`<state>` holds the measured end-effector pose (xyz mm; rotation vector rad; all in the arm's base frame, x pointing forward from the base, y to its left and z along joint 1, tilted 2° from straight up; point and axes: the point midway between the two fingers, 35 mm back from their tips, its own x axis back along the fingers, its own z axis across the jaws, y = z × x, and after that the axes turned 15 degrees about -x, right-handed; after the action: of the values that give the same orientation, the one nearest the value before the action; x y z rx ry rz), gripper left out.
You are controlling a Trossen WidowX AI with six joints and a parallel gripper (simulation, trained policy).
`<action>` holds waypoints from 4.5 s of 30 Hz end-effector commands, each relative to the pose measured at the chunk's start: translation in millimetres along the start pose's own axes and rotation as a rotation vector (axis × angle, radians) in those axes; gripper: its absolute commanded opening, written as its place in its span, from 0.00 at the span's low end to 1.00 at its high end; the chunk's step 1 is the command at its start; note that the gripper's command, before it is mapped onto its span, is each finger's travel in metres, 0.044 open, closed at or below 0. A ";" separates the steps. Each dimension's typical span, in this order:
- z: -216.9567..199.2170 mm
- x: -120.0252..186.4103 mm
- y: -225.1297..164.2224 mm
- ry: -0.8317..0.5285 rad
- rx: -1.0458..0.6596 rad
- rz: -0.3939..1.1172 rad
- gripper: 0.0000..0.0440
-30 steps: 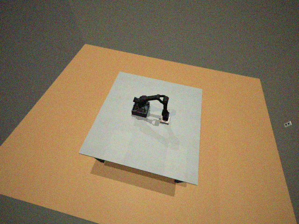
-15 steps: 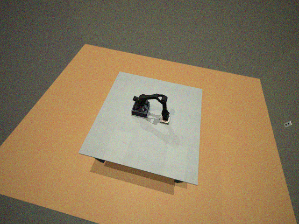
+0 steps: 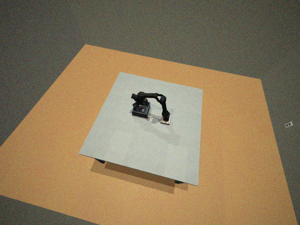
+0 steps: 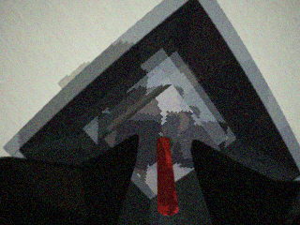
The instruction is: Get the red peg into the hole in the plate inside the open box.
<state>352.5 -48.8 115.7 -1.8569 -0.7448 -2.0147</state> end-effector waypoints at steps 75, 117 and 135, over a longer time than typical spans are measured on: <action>24.8 43.5 -0.7 -0.183 -0.118 0.118 0.63; 18.3 62.9 -4.2 -0.120 -0.069 0.132 0.70; 54.3 56.4 21.7 -0.055 -0.093 0.109 0.73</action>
<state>392.9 -30.0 177.8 -1.9773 -0.5677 -1.9511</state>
